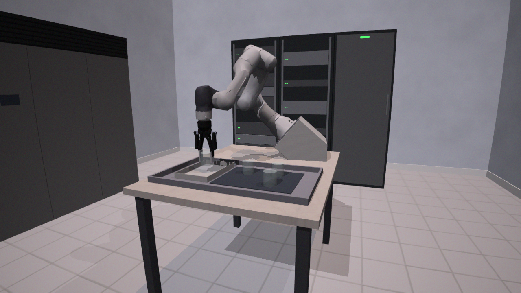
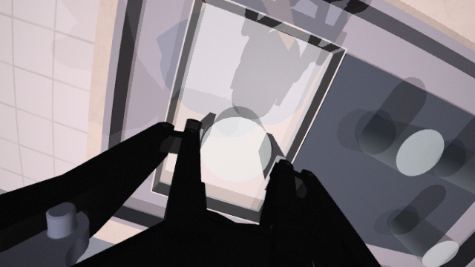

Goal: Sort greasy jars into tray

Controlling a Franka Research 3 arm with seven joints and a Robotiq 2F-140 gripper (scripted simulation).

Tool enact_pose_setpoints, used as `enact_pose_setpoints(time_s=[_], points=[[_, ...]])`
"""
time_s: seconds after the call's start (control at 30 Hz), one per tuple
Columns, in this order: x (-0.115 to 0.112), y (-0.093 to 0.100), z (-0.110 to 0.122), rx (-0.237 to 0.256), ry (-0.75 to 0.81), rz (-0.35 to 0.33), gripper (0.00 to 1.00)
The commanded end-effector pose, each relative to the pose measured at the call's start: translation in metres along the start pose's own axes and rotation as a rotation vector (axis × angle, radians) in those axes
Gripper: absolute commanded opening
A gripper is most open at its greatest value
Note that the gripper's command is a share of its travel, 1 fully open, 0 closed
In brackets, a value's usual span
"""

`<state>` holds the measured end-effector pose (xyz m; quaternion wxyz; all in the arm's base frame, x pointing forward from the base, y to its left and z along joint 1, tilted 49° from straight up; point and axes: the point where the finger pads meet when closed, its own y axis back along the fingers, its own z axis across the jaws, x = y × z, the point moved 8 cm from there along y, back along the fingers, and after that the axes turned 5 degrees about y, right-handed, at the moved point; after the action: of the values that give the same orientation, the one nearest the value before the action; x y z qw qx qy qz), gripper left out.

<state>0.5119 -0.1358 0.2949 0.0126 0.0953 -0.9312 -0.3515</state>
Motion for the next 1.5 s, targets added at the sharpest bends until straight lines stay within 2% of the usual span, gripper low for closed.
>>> enact_pose_setpoints(time_s=[0.0,0.07,0.47,1.17,1.47], points=[[-0.004,-0.008,-0.003,0.007,0.01,-0.016,0.0],[-0.004,-0.013,-0.003,0.007,0.01,-0.016,0.0],[-0.004,-0.013,-0.003,0.007,0.01,-0.016,0.0],[-0.004,-0.038,-0.003,0.007,0.01,-0.016,0.0],[-0.004,-0.038,-0.003,0.007,0.01,-0.016,0.0]])
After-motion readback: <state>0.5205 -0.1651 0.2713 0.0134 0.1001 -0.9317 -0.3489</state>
